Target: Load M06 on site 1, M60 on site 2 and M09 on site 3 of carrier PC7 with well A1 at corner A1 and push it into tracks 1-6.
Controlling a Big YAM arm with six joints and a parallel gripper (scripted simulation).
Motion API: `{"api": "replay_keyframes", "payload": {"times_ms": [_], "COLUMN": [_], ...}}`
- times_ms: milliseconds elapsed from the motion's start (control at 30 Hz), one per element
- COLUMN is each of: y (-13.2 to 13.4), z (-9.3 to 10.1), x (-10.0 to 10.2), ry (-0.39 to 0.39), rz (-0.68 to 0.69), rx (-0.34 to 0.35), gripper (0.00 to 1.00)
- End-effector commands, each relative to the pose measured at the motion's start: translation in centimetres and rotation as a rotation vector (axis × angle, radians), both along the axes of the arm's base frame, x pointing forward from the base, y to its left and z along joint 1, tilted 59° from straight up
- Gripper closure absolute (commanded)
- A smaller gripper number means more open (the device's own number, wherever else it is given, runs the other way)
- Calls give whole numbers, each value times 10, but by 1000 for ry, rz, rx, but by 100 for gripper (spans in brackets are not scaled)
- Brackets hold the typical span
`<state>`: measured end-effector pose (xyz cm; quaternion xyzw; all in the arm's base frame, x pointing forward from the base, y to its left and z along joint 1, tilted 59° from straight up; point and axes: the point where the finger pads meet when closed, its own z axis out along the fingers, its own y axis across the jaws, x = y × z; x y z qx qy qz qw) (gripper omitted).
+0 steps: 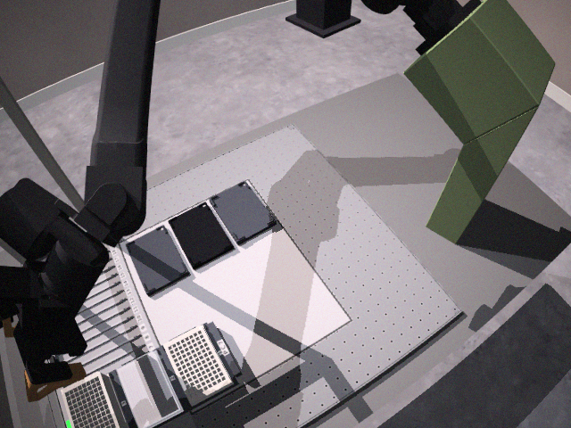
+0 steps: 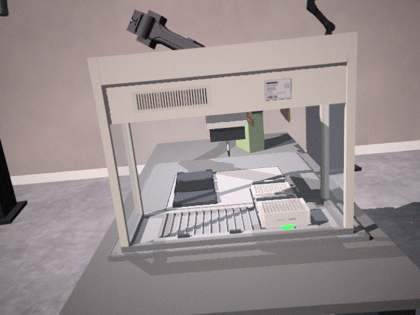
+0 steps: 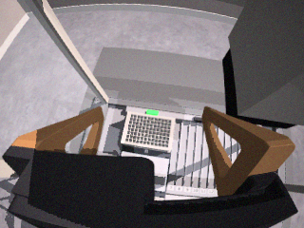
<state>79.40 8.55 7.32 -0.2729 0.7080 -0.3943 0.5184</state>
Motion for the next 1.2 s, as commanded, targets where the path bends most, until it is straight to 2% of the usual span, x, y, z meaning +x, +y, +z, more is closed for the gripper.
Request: {"api": "replay_keyframes", "payload": {"times_ms": [0,900,933,967,1067,1167], "y": [16,16,19,22,25,31], "z": [15,15,6,21,19,15], "x": [5,5,-3,-6,-10,-23], "ry": [-24,-24,-13,-38,-38,-38], "rz": [22,22,29,33,36,45], "rx": [4,4,-7,-1,-1,0], "gripper": [0,0,0,0,0,0]}}
